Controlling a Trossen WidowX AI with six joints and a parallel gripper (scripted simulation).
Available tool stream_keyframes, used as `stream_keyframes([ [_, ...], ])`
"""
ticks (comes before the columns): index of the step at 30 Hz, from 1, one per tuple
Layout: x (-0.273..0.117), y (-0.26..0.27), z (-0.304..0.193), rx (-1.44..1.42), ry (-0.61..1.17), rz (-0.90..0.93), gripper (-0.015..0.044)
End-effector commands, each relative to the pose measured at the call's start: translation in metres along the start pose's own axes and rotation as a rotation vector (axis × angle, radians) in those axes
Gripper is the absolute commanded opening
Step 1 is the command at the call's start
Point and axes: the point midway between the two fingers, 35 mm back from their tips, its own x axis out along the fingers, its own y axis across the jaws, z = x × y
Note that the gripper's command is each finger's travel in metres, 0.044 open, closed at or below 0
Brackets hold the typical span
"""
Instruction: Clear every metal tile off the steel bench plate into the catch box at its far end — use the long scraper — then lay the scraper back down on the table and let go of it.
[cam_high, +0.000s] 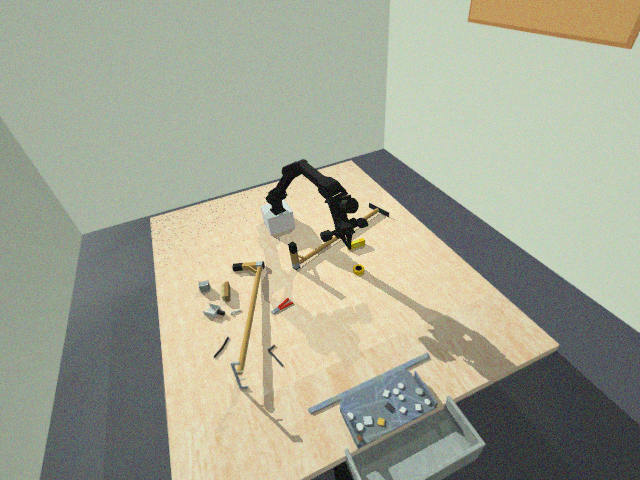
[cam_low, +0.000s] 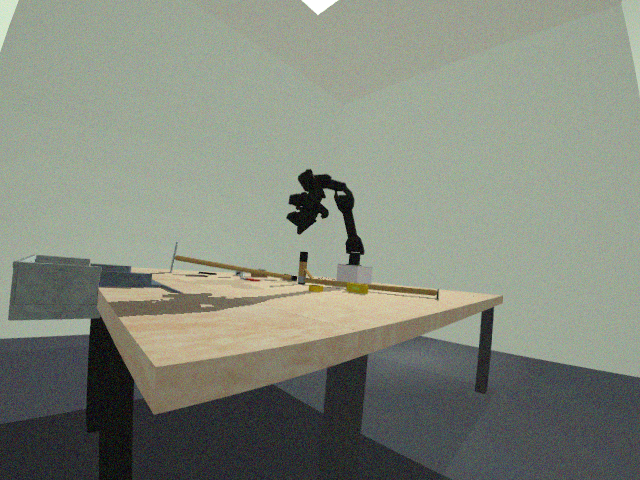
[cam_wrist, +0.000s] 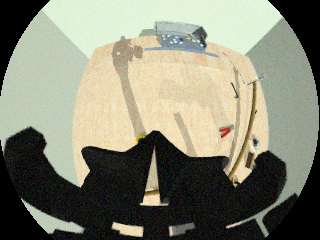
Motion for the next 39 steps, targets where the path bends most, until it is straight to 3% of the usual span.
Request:
stream_keyframes([
  [1,-0.002,0.010,-0.007,-0.050,0.019,0.010,0.0000],
  [39,-0.022,0.091,-0.087,-0.479,0.186,0.086,0.0000],
])
